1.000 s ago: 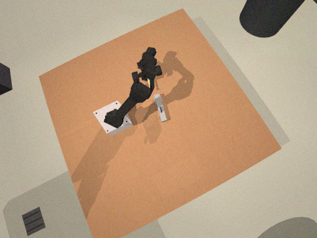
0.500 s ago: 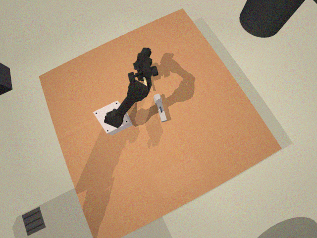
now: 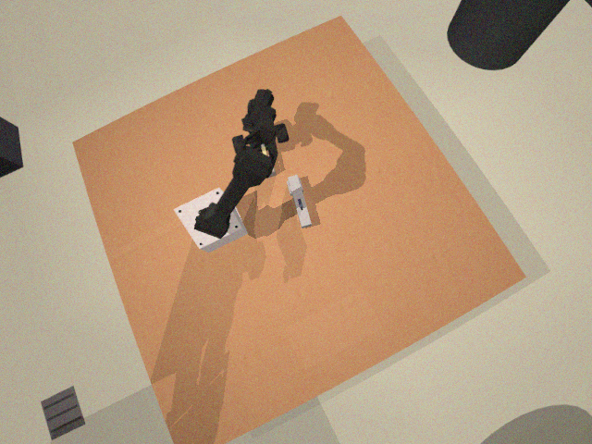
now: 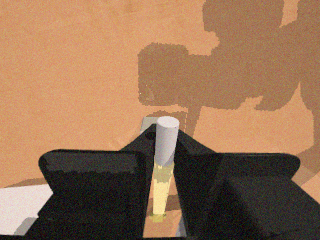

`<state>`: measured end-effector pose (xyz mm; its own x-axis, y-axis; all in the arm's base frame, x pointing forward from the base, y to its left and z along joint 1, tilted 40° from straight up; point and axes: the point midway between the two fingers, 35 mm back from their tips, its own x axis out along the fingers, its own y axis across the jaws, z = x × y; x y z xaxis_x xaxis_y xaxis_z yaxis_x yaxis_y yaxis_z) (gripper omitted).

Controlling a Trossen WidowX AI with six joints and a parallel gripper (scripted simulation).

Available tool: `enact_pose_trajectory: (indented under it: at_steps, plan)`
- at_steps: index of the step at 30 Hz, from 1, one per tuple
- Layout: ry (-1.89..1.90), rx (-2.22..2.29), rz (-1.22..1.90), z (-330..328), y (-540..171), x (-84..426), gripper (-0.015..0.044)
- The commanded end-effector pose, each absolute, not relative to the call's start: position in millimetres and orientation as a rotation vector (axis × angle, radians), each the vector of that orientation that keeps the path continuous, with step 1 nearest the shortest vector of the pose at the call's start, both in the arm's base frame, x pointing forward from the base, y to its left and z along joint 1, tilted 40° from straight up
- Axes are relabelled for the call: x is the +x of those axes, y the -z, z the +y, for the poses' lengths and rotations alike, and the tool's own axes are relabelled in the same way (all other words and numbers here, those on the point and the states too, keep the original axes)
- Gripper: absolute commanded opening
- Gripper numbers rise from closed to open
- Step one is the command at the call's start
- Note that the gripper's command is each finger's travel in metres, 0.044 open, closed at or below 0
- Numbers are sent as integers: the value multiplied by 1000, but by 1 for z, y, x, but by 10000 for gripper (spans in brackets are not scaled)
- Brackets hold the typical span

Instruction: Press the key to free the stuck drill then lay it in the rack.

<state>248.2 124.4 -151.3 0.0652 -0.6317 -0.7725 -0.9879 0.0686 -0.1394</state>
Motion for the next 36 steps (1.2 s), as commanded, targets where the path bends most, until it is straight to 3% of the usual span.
enact_pose_trajectory:
  at_steps: [1,36]
  plan:
    - [-639,-1636,1645,122,155,246,0]
    - [-637,-1638,1646,93,190,249,0]
